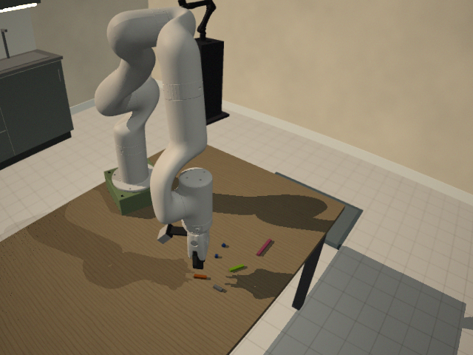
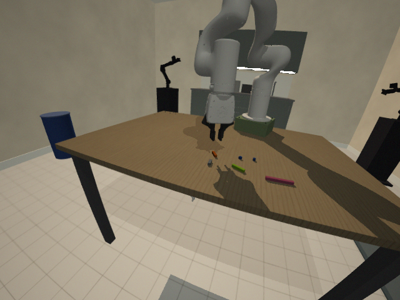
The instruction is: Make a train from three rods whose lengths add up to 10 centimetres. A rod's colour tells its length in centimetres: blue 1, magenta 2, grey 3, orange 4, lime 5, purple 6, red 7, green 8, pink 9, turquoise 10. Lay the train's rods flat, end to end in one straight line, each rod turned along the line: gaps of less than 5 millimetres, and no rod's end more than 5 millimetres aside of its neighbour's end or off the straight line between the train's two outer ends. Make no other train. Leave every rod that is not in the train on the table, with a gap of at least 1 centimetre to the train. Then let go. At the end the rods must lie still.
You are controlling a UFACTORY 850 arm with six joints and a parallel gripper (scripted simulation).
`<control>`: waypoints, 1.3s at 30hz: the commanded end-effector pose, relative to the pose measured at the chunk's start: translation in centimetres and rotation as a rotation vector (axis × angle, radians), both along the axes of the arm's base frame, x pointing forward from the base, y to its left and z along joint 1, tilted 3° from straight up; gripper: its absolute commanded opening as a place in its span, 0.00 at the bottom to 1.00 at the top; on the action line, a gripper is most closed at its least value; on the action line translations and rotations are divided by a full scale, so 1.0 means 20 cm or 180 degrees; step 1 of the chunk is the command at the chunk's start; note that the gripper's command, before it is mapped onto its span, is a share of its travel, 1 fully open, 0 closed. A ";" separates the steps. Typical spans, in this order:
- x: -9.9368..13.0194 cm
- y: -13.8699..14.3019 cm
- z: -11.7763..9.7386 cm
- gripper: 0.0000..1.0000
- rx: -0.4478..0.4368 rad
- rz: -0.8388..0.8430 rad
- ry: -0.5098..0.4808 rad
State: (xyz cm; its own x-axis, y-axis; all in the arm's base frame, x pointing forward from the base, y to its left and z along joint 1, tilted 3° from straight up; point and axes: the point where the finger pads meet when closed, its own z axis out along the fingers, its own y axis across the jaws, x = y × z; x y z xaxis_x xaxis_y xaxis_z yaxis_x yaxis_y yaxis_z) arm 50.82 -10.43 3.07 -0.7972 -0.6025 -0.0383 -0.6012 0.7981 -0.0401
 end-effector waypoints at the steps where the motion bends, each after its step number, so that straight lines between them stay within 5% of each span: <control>1: 0.00 0.00 0.00 0.24 -0.0002 0.0000 -0.0005; 39: 0.02 0.00 -0.21 0.24 -0.0010 -0.0002 -0.0001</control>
